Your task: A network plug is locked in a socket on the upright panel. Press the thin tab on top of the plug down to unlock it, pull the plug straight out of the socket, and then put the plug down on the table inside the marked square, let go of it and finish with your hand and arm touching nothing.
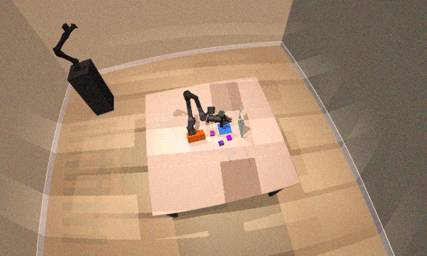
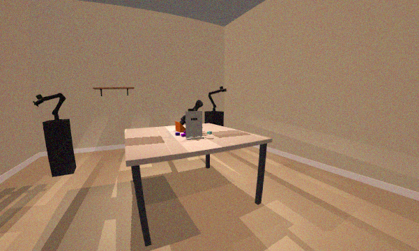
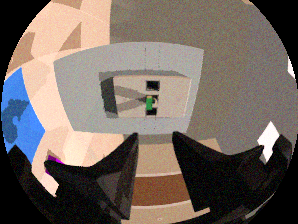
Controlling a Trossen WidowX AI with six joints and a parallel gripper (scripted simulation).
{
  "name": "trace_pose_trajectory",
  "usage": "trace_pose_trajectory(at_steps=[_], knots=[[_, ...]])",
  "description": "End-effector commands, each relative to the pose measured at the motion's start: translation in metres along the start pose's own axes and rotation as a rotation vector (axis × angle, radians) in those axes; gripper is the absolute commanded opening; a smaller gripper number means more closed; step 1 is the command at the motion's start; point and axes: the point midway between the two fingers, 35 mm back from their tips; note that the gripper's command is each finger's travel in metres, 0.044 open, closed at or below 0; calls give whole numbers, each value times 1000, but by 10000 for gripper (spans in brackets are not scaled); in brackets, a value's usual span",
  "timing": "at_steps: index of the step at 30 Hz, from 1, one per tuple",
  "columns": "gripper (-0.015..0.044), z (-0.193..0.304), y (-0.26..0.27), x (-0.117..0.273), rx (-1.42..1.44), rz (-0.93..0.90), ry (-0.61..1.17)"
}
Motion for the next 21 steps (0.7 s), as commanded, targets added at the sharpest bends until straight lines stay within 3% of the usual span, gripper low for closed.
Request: trace_pose_trajectory(at_steps=[1, 21], knots=[[156, -1, 1, -10, -4, 3, 3], [156, -9, 0, -36, -4, 4, 2]])
Point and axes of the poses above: the point midway between the two fingers, 35 mm back from their tips, its own x axis back along the fingers, its own y axis across the jaws, z = x × y, and after that the axes turned 5 degrees about -x, right-handed
